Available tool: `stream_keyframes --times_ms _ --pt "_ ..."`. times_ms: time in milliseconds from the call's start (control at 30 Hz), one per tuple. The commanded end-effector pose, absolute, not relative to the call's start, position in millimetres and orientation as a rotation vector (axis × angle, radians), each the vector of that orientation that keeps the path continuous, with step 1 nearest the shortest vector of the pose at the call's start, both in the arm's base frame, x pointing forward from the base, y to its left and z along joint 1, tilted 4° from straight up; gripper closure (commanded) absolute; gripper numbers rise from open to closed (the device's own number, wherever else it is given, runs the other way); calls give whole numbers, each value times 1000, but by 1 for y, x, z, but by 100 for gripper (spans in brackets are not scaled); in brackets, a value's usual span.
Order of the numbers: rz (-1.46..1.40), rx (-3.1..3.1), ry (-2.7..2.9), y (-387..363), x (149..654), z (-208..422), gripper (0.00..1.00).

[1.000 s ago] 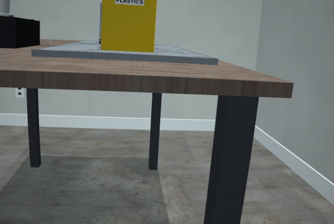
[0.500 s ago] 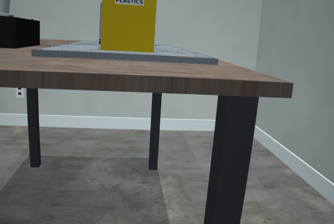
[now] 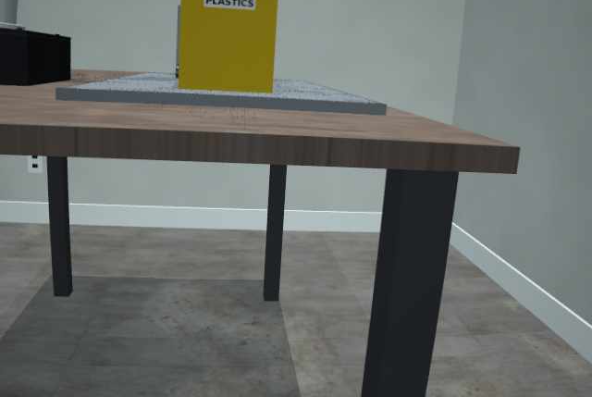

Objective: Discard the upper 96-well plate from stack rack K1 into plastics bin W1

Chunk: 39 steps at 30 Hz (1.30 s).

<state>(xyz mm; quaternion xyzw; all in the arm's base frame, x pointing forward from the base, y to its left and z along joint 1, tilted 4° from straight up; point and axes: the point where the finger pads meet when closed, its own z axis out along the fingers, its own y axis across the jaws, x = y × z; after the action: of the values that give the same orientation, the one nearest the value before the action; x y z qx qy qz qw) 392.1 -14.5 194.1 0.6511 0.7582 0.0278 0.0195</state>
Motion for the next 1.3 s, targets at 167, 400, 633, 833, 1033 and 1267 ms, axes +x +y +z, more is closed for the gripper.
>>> stream_keyframes --times_ms 167,400,633,833,1033,1267 --pt "90 2019 2350 -41 401 194 100" --pt "90 2019 2350 -60 407 193 100" --pt "90 2019 2350 -79 413 192 100" --pt "90 2019 2350 -98 418 191 100" --pt "89 2019 2350 -111 422 191 100" --pt "89 2019 2350 -131 428 190 100"
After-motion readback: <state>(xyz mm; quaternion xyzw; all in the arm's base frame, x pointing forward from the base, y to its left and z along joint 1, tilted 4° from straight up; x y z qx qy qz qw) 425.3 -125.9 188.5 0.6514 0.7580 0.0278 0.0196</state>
